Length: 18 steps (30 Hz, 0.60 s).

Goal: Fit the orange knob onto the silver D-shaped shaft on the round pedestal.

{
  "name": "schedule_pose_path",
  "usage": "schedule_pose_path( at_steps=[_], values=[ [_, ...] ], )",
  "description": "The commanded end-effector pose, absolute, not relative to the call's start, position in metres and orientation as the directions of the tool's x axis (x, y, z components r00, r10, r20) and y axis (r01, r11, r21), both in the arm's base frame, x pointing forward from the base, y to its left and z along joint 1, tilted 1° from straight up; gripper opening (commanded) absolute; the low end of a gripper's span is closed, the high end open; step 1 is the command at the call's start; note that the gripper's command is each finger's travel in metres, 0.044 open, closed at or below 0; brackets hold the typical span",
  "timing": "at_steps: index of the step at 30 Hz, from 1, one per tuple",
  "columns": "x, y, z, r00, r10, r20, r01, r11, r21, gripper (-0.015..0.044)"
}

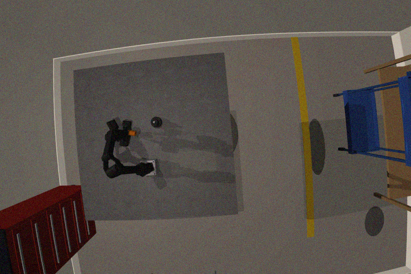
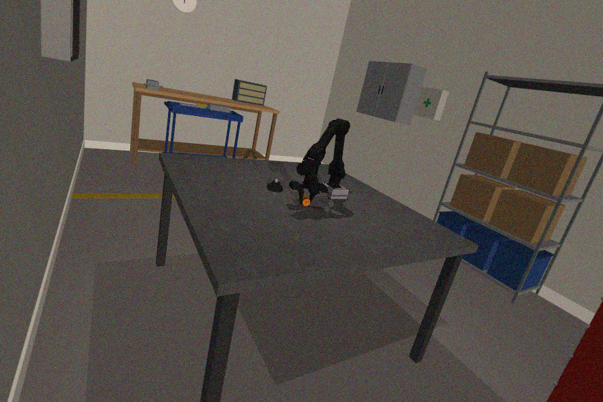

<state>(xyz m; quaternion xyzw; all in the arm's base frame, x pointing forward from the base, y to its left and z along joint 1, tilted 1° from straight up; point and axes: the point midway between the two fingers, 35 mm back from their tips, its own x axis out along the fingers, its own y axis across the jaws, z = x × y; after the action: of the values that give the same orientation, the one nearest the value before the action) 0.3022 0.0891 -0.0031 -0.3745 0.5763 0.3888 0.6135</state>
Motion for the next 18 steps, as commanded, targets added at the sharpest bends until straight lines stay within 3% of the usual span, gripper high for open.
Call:
schedule_pose_path(
  at_steps=[1, 18],
  values=[
    [0.301, 0.086, 0.000, 0.061, 0.102, -0.993, -0.910, 0.414, -0.013, 0.0179],
    [0.294, 0.070, 0.009, 0.181, 0.360, -0.915, -0.910, 0.414, -0.017, 0.0179]
  ],
)
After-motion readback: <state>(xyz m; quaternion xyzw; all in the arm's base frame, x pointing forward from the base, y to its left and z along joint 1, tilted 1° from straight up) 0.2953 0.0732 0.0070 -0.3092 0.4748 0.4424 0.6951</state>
